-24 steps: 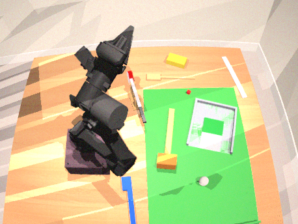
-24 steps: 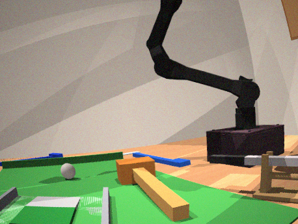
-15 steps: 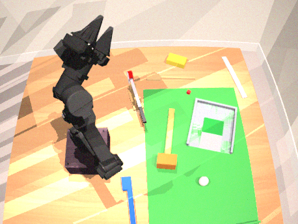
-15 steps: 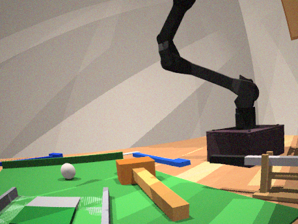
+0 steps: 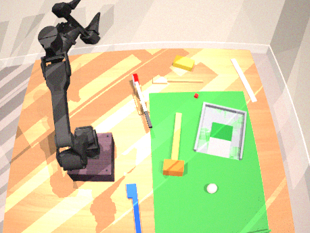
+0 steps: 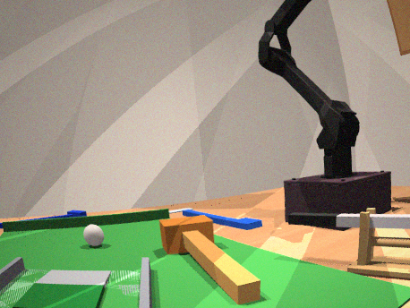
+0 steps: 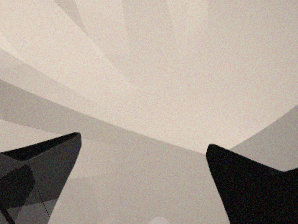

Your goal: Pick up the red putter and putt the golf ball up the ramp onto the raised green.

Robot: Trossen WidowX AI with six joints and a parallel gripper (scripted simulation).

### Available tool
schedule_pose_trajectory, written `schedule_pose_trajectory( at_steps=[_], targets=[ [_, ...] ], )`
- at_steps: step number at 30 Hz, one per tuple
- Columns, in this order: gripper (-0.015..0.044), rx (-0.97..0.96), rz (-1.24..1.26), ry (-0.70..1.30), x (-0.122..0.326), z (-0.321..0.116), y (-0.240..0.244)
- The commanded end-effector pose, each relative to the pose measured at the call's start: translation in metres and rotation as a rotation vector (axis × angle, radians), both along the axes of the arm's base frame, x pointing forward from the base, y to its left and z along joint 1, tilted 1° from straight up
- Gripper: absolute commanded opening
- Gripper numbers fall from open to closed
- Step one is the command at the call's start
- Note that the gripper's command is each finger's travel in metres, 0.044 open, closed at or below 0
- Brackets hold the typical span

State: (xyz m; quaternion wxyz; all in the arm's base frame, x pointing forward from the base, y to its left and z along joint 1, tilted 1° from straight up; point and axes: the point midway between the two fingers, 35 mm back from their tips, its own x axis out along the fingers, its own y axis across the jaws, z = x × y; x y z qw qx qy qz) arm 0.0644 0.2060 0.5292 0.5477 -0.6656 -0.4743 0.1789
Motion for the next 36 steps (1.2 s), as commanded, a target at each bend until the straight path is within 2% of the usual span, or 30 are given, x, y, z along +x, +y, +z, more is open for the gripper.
schedule_pose_trajectory(
  at_steps=[1,8,15,23,30,33,36],
  targets=[
    [0.0440,-0.138,-0.019,0.028,0.013,-0.038,0.041],
    [0.0440,-0.404,-0.082,0.195,0.065,-0.131,0.093],
    [0.0440,-0.625,-0.172,0.497,0.129,-0.238,0.098],
    [0.0440,-0.771,-0.308,0.978,0.178,-0.358,0.048],
    [0.0440,-0.768,-0.455,1.526,0.184,-0.448,-0.025],
    [0.0440,-0.715,-0.515,1.779,0.175,-0.477,-0.056],
    [0.0440,-0.699,-0.528,1.838,0.172,-0.483,-0.063]
  ],
)
